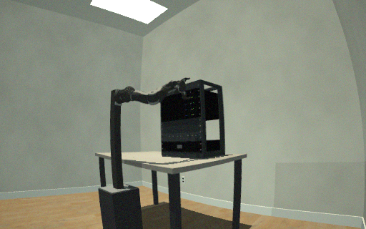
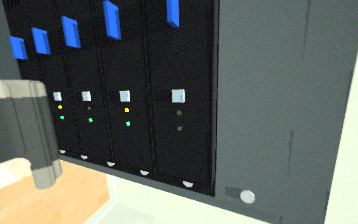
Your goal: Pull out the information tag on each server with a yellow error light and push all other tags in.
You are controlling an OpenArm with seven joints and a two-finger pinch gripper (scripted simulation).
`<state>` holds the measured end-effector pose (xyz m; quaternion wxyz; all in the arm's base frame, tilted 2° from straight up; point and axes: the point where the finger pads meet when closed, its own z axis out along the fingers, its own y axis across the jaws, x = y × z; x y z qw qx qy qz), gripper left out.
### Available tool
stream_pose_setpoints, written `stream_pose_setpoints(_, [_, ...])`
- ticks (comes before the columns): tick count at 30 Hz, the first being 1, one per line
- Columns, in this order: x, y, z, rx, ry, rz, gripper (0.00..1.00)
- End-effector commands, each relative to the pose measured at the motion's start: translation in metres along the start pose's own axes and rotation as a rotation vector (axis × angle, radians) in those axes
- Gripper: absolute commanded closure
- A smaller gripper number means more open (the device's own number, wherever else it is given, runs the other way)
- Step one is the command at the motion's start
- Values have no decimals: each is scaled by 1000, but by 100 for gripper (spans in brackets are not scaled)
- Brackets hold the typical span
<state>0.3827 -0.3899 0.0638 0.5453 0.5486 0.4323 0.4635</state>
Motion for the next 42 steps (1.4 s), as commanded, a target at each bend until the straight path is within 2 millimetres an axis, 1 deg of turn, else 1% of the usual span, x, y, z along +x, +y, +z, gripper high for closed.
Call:
stream_pose_setpoints(1, [-1, 3, -1, -4, -2, -1, 0])
stream_pose_setpoints(26, [-1, 3, -1, -4, -2, -1, 0])
stream_pose_setpoints(27, [-1, 3, -1, -4, -2, -1, 100])
stream_pose_setpoints(42, [-1, 3, -1, -4, -2, -1, 100])
